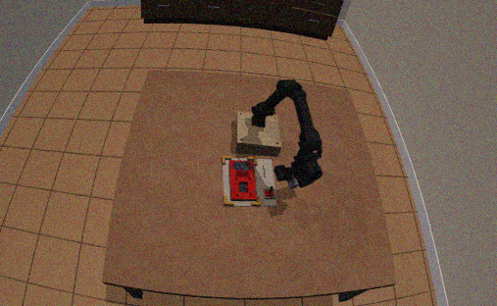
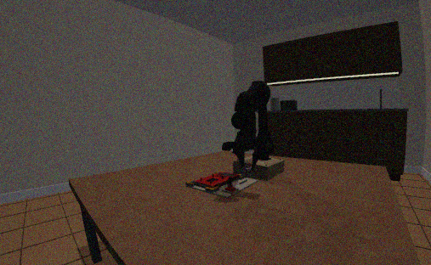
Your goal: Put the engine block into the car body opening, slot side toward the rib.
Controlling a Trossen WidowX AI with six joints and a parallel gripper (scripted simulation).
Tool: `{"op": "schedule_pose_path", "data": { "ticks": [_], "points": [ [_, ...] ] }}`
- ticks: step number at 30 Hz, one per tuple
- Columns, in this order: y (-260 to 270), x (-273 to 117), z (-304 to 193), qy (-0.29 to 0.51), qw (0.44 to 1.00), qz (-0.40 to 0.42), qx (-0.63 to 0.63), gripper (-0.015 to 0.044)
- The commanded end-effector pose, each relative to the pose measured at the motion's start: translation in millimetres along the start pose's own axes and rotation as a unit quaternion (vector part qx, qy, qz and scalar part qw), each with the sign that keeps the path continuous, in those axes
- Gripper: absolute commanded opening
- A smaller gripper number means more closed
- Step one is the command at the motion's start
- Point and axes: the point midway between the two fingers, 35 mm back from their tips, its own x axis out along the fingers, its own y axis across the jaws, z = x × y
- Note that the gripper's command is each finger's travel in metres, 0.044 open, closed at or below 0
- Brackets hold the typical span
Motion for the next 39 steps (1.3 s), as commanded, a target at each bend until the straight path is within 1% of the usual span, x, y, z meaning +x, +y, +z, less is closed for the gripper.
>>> {"op": "schedule_pose_path", "data": {
  "ticks": [1, 8, 13, 20, 26, 32, 39],
  "points": [
    [1, -16, 0, -0.003, 1.0, 0.003, -0.002, 0.0],
    [0, -38, -4, -0.003, 1.0, 0.002, -0.002, 0.0],
    [-1, -39, -4, -0.003, 1.0, 0.002, 0.01, 0.0],
    [-18, -33, -5, -0.004, 0.992, -0.001, 0.126, 0.0],
    [-31, -28, -5, -0.004, 0.974, -0.002, 0.227, 0.0],
    [-43, -23, -6, -0.005, 0.945, -0.002, 0.327, 0.0],
    [-57, -17, -8, -0.005, 0.899, -0.002, 0.439, 0.0]
  ]
}}
